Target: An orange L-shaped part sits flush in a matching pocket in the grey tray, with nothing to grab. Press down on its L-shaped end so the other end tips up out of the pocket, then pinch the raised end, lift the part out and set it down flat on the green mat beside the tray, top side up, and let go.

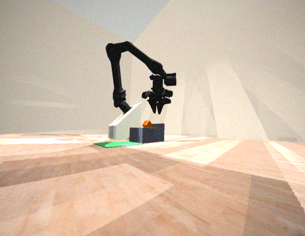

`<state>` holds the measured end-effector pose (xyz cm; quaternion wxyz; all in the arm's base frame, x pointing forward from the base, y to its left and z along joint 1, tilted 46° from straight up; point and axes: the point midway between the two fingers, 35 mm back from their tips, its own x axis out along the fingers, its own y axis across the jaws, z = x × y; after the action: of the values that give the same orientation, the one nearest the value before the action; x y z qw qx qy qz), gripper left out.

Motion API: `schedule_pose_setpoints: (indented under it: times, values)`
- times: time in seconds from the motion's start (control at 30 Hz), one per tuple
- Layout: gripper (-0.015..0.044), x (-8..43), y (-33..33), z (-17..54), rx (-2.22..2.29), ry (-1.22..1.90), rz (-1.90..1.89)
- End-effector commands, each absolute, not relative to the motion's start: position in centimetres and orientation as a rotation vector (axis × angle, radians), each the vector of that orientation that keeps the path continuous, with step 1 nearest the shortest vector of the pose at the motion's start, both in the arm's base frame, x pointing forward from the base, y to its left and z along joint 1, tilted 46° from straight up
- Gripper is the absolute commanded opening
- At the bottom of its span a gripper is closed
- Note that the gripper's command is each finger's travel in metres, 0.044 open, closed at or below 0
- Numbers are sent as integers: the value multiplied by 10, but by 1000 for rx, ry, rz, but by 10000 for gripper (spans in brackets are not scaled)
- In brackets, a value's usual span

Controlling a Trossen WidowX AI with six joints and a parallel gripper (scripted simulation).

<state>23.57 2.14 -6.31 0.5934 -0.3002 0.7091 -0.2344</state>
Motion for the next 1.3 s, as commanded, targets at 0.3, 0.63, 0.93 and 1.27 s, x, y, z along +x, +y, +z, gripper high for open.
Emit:
schedule_pose_setpoints:
  times: [0.3, 0.63, 0.93, 1.27]
  values:
    - [180, 236, 21, -63, -699, 1649, -545]
    - [280, 241, 13, -55, -501, 1541, -744]
    - [280, 257, -21, -20, 271, 965, -1388]
    - [280, 259, -32, -10, 485, 762, -1528]
